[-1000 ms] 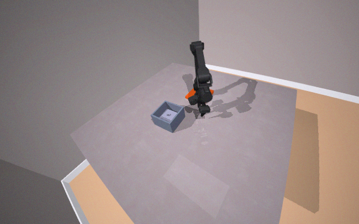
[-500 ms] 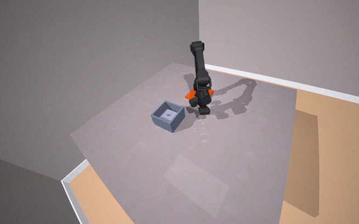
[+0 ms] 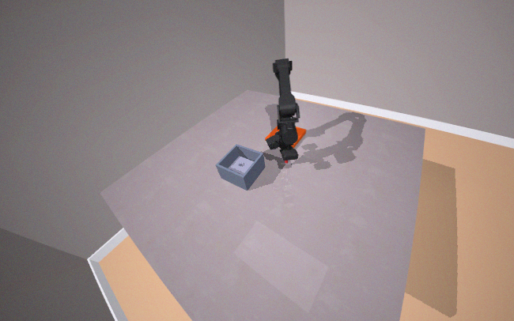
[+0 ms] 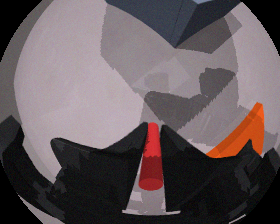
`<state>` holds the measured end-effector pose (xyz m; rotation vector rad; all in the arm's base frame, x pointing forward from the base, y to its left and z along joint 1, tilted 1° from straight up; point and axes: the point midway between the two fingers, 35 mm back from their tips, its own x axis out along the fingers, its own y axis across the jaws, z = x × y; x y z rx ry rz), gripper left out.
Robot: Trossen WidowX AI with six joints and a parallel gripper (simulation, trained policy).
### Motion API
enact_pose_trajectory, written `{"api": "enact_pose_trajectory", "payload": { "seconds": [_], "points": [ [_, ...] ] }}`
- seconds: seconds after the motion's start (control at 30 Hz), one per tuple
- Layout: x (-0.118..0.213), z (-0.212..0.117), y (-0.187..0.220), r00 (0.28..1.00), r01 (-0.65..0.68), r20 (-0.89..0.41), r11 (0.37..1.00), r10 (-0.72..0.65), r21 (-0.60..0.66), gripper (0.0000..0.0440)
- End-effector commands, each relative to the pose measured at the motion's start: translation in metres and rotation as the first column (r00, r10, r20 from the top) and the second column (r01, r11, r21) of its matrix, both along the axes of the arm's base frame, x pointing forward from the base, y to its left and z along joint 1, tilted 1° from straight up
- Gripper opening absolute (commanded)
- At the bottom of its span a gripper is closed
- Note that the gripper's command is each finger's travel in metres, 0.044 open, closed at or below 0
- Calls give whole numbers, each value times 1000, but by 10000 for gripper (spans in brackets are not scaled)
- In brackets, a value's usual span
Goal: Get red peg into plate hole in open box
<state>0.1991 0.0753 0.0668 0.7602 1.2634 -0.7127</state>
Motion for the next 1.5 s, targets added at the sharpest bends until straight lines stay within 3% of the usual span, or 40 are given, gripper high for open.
{"api": "enact_pose_trajectory", "payload": {
  "seconds": [0.0, 0.63, 1.47],
  "points": [
    [6, 14, -7, 999, -19, 36, 1000, 20, -23, 0],
    [45, 78, -60, 989, 1, 144, 992, 18, -129, 0],
    [92, 77, -144, 972, 161, 195, 974, -129, -158, 1]
  ]
}}
